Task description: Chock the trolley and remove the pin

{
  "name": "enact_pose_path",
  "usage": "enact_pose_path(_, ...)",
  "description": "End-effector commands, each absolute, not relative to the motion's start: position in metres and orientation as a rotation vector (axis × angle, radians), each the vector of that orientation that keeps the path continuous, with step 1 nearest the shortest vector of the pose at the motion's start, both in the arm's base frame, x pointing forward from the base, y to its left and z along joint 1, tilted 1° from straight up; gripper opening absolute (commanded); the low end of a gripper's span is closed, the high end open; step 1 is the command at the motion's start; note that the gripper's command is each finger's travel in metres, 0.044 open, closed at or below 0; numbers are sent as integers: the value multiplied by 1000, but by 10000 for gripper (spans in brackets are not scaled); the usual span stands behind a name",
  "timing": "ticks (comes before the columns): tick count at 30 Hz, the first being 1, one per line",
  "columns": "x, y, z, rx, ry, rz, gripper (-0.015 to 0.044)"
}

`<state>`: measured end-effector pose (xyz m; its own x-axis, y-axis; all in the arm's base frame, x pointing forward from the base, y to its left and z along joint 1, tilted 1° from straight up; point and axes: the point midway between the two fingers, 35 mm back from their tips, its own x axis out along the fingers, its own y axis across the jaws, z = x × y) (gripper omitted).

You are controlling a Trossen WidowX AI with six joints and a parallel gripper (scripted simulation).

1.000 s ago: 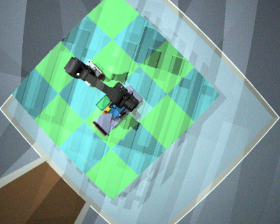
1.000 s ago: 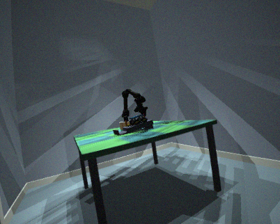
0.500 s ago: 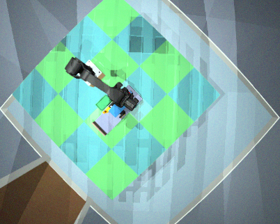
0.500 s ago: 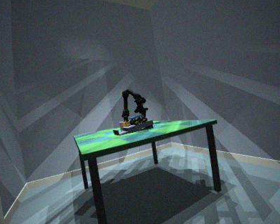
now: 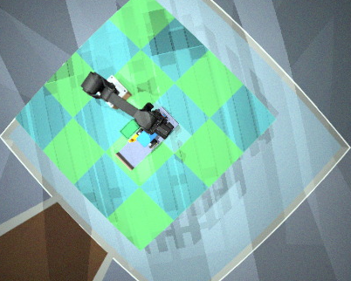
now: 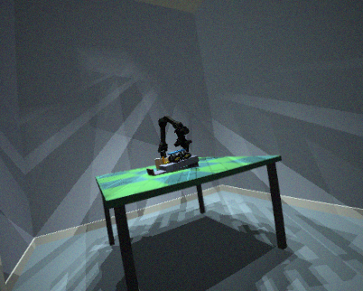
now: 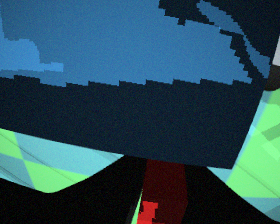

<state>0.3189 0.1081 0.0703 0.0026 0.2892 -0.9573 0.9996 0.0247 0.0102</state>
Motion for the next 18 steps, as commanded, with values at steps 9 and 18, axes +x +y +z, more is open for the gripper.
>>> enact_pose_path(9, 318, 106, 80, 1409, 1425, -1029, 0)
enact_pose_path(18, 318, 105, 85, 1408, 1425, -1029, 0)
